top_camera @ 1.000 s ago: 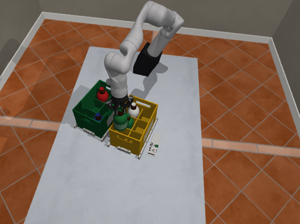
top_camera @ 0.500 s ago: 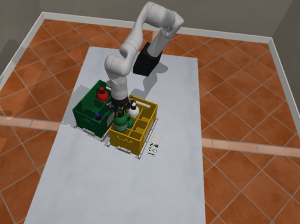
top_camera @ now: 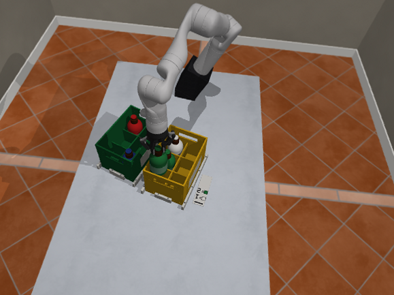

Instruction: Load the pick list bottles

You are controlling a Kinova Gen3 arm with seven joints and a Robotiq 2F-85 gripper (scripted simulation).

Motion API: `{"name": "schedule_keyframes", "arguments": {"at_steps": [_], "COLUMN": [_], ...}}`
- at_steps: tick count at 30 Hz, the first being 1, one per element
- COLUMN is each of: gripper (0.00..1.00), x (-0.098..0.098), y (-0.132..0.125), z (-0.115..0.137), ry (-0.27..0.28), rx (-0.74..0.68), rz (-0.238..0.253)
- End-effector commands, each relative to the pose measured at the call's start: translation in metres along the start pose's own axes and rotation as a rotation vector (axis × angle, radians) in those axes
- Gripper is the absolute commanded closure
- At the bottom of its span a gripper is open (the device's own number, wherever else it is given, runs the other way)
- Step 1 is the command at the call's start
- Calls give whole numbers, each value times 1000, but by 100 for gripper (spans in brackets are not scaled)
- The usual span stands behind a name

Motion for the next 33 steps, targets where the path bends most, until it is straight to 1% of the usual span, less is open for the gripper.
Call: {"name": "schedule_keyframes", "arguments": {"at_steps": [1,33], "gripper": [90,90], "x": [0,-28], "y": [0,0], "z": [0,0], "ry": [-2,-2], "rx": [0,0], "rz": [2,2]}}
Point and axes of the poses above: the point where the finger pads meet when closed, its own x axis back along the fingers, its own y axis across the jaws, z = x × y, the point moved 9 cm from there along x, back along the fingers, and after that the axes turned 4 degrees about -x, right-handed, at the moved point
